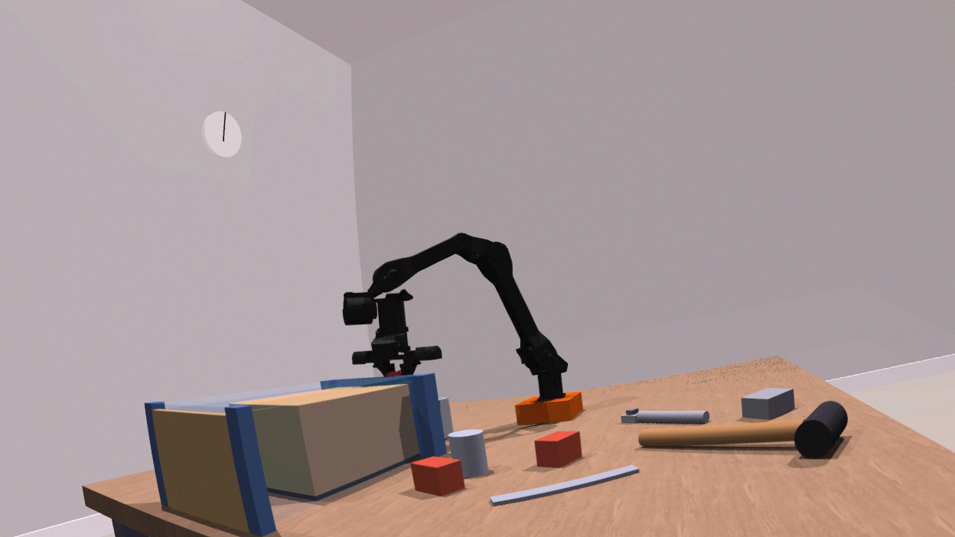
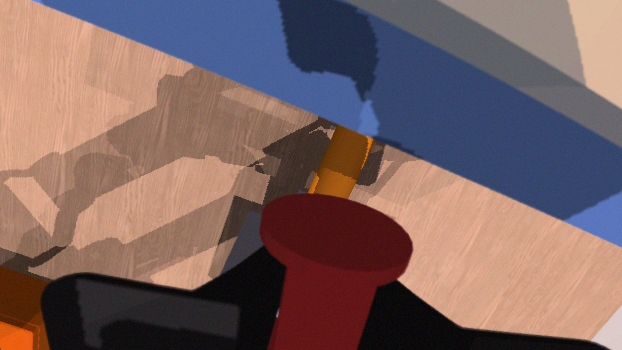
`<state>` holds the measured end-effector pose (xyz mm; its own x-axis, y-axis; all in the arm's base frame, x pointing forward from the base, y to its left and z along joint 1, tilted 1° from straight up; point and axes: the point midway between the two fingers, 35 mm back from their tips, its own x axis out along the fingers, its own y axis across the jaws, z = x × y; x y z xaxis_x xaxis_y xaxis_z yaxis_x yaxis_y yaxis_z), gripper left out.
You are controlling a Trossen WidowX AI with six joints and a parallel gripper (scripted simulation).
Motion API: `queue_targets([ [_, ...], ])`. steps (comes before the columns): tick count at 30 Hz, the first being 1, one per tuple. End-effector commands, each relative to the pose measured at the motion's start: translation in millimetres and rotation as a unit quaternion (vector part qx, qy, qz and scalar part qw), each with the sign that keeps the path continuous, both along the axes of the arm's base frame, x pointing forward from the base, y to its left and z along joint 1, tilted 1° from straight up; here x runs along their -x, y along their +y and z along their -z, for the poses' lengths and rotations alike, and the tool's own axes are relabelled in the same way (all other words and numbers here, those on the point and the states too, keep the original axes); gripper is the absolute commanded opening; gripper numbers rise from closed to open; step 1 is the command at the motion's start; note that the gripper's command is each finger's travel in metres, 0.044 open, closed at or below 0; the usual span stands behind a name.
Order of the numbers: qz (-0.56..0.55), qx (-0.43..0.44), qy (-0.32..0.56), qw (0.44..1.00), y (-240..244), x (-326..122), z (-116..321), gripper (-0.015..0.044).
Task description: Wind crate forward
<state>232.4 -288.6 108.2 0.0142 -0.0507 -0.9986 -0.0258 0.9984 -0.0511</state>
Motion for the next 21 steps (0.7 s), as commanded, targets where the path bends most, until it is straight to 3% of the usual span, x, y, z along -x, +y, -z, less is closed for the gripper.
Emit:
queue_targets([
  [1,-0.006,-0.017,0.002,1.000,17.8,-1.1,2.1,0.0000],
  [21,-0.006,-0.017,0.002,1.000,38.8,3.4,2.8,0.0000],
])
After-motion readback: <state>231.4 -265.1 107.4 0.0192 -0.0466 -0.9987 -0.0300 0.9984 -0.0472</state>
